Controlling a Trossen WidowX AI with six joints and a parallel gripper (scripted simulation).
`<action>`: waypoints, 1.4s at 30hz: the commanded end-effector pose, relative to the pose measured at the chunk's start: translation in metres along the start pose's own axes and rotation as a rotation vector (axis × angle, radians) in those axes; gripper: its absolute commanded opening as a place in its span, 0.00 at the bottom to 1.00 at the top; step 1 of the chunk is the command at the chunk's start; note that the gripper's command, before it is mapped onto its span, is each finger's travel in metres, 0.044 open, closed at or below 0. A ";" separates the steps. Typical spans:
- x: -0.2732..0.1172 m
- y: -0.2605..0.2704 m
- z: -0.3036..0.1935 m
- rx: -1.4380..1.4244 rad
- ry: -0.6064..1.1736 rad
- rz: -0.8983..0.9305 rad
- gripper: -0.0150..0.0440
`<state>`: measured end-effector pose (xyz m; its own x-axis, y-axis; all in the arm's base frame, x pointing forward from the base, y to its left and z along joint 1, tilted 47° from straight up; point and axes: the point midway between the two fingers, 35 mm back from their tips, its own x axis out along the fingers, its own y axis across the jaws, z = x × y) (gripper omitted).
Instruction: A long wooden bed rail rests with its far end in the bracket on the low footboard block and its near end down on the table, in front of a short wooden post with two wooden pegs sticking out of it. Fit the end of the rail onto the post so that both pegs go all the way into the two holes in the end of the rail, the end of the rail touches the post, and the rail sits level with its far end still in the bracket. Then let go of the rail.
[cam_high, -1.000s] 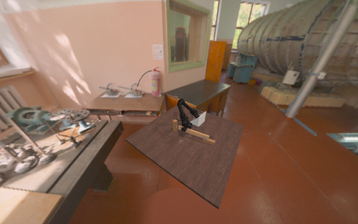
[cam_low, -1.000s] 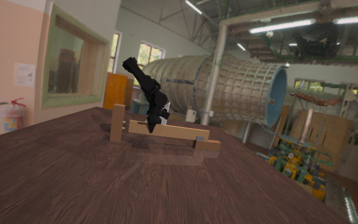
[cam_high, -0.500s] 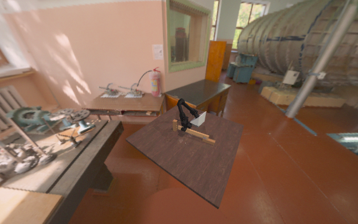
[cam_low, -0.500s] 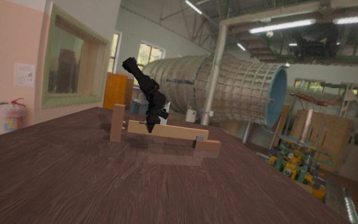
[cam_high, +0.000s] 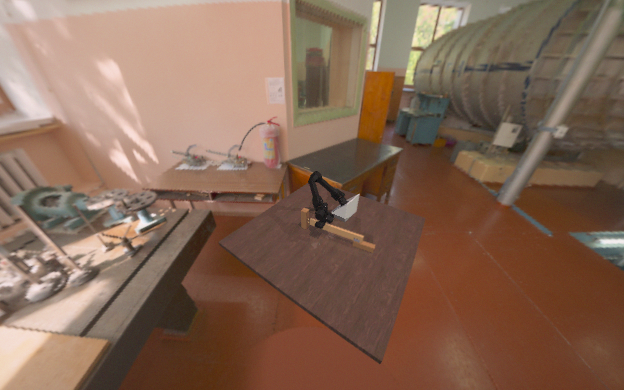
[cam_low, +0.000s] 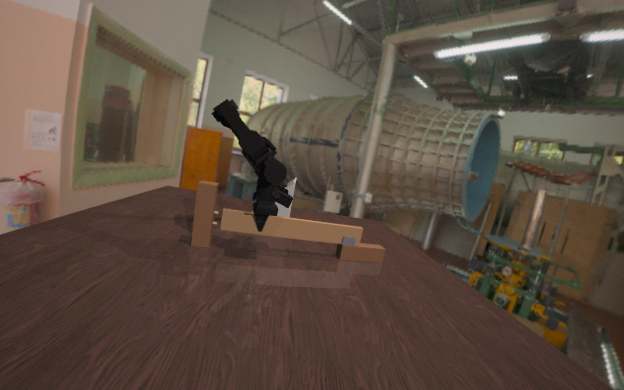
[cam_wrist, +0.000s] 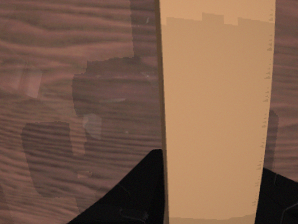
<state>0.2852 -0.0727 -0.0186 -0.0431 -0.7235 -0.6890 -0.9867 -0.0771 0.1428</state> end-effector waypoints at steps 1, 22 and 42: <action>-0.002 -0.001 -0.002 -0.002 0.000 -0.006 0.25; -0.002 0.000 -0.008 -0.002 0.001 -0.006 0.25; -0.002 0.000 -0.015 -0.002 0.001 -0.006 0.25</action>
<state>0.2868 -0.0819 -0.0092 -0.0416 -0.7234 -0.6891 -0.9872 -0.0766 0.1399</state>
